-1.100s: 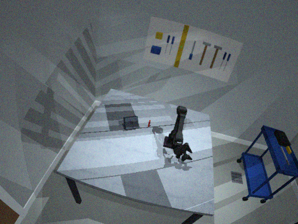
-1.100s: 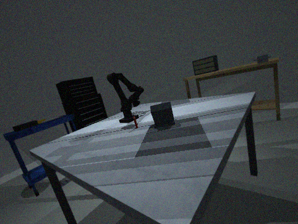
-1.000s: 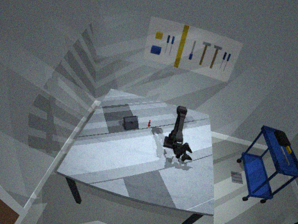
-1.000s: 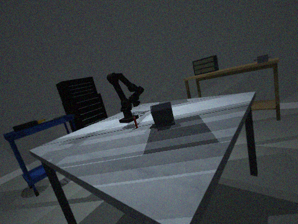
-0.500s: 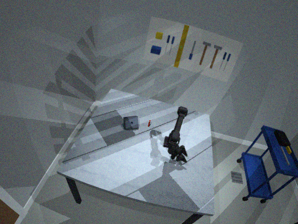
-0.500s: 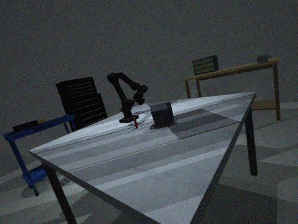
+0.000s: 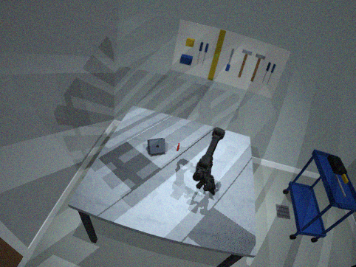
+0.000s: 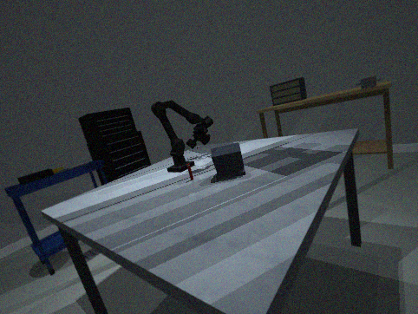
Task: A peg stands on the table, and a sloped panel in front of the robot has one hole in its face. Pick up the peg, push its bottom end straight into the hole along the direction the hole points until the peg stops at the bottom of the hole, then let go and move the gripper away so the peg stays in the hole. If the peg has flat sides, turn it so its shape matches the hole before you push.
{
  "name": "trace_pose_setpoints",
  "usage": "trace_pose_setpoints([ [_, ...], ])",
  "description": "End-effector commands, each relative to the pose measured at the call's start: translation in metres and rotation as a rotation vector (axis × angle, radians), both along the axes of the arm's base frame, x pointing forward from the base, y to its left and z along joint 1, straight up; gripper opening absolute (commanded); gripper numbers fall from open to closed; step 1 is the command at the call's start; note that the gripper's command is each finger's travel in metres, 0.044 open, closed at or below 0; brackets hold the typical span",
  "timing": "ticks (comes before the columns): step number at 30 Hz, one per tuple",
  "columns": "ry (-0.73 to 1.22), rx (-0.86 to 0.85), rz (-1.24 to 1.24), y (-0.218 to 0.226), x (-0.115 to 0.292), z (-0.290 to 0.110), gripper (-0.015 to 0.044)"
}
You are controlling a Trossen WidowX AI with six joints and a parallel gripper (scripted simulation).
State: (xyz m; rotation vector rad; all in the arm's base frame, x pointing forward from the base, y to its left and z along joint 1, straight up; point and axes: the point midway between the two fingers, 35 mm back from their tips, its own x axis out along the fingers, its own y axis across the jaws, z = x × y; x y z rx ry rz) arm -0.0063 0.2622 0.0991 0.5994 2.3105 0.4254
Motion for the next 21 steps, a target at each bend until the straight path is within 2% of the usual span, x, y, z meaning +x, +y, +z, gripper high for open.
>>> trace_pose_setpoints([
  [1, -0.053, 0.021, -0.02, 0.002, 0.016, -0.001, 0.044],
  [21, -0.324, 0.084, -0.098, -0.007, 0.099, -0.004, 0.044],
])
